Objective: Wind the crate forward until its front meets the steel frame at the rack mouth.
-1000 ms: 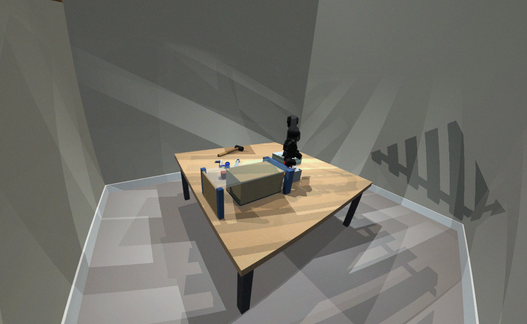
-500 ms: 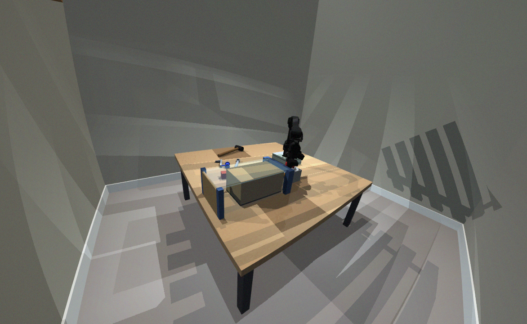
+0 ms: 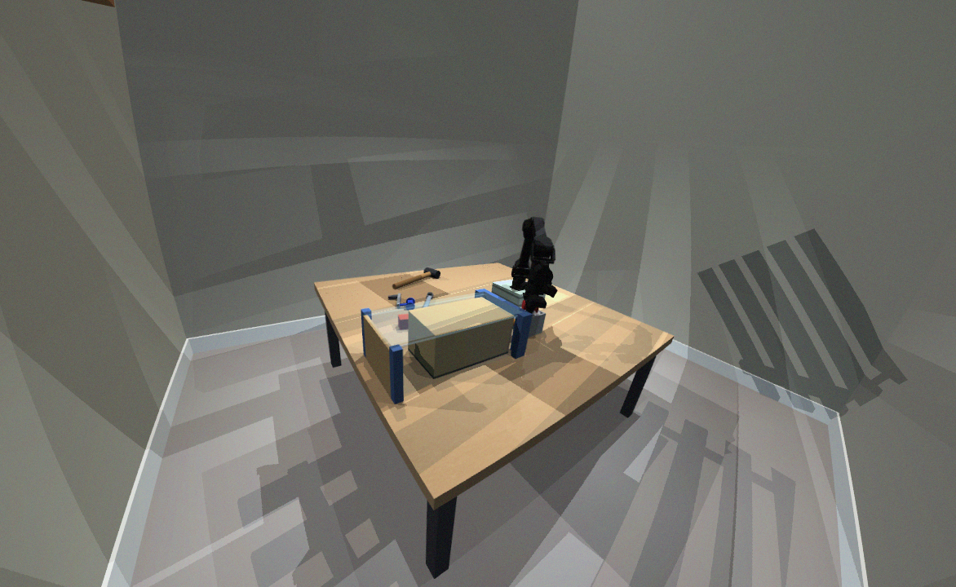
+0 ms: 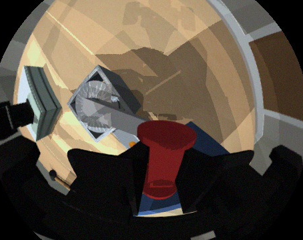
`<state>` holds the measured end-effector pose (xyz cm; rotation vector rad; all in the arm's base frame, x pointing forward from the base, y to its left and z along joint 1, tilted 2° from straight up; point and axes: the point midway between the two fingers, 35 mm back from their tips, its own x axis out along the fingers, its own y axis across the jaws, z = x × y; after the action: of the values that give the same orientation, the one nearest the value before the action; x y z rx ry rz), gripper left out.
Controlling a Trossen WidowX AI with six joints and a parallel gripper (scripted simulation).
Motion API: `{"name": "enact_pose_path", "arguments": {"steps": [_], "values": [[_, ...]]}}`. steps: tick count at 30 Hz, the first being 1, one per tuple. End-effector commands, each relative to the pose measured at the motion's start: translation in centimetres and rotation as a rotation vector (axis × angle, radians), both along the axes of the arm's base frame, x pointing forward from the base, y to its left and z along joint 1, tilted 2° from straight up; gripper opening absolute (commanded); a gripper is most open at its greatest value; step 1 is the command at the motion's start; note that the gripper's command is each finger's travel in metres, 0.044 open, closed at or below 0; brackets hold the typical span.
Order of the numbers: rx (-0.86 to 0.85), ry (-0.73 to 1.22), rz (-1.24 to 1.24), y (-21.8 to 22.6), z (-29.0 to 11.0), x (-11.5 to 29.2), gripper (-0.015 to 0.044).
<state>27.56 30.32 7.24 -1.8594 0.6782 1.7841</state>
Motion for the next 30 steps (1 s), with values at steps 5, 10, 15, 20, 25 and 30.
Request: {"name": "enact_pose_path", "arguments": {"steps": [5, 10, 15, 20, 25, 30], "values": [[0.027, 0.021, 0.021, 2.2, 0.0, -2.1, 0.0], [0.027, 0.022, 0.021, 2.6, 0.0, -2.7, 0.0], [0.028, 0.022, 0.021, 3.1, 0.0, -3.4, 0.0], [0.028, 0.023, 0.021, 3.4, 0.0, -4.0, 0.0], [0.028, 0.023, 0.021, 3.7, 0.0, -4.8, 0.0], [0.028, 0.024, 0.021, 4.0, 0.0, -5.5, 0.0]]}}
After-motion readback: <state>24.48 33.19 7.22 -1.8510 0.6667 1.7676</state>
